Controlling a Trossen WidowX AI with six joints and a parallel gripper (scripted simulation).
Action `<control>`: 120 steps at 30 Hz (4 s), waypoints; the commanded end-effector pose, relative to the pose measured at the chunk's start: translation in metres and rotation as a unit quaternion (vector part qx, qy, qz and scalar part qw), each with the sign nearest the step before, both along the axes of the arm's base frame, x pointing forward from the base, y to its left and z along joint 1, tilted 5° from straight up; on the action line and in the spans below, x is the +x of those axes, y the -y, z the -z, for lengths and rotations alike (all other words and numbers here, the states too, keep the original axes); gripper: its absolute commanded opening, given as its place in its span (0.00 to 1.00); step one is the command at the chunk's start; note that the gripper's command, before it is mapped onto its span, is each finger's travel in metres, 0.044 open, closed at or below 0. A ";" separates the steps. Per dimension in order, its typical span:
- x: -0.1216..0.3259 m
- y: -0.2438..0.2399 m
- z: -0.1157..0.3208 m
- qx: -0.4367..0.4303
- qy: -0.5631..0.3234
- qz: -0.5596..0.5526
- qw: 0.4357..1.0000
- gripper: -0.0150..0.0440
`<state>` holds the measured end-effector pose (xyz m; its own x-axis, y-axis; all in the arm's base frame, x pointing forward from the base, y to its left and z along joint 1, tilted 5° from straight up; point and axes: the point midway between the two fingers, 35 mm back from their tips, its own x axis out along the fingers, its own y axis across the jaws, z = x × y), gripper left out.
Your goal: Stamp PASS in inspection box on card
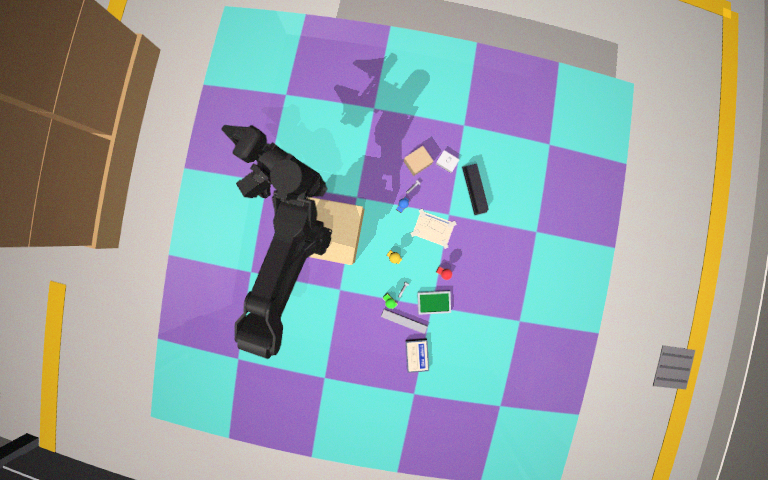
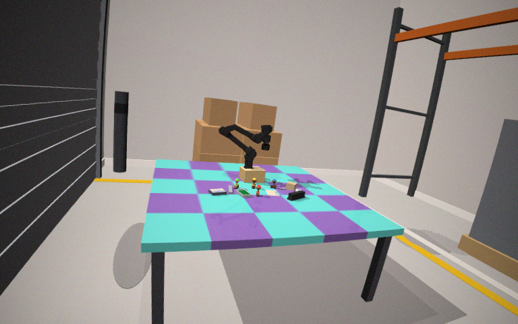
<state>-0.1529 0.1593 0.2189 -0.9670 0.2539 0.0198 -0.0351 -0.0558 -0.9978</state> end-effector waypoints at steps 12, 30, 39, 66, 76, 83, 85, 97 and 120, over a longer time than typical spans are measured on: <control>0.131 -0.109 0.024 -0.269 -0.075 0.364 0.888 0.62; 0.394 -0.013 0.117 -0.521 -0.334 0.730 0.291 0.62; 0.431 0.134 0.157 -0.527 -0.439 0.723 -0.081 0.62; 0.391 0.262 0.188 -0.491 -0.491 0.602 -0.395 0.62; 0.391 0.264 0.205 -0.491 -0.490 0.602 -0.395 0.62; 0.391 0.264 0.216 -0.491 -0.490 0.602 -0.395 0.62; 0.391 0.265 0.220 -0.491 -0.490 0.602 -0.395 0.62; 0.389 0.265 0.239 -0.491 -0.490 0.602 -0.395 0.62; 0.389 0.265 0.248 -0.489 -0.493 0.601 -0.395 0.50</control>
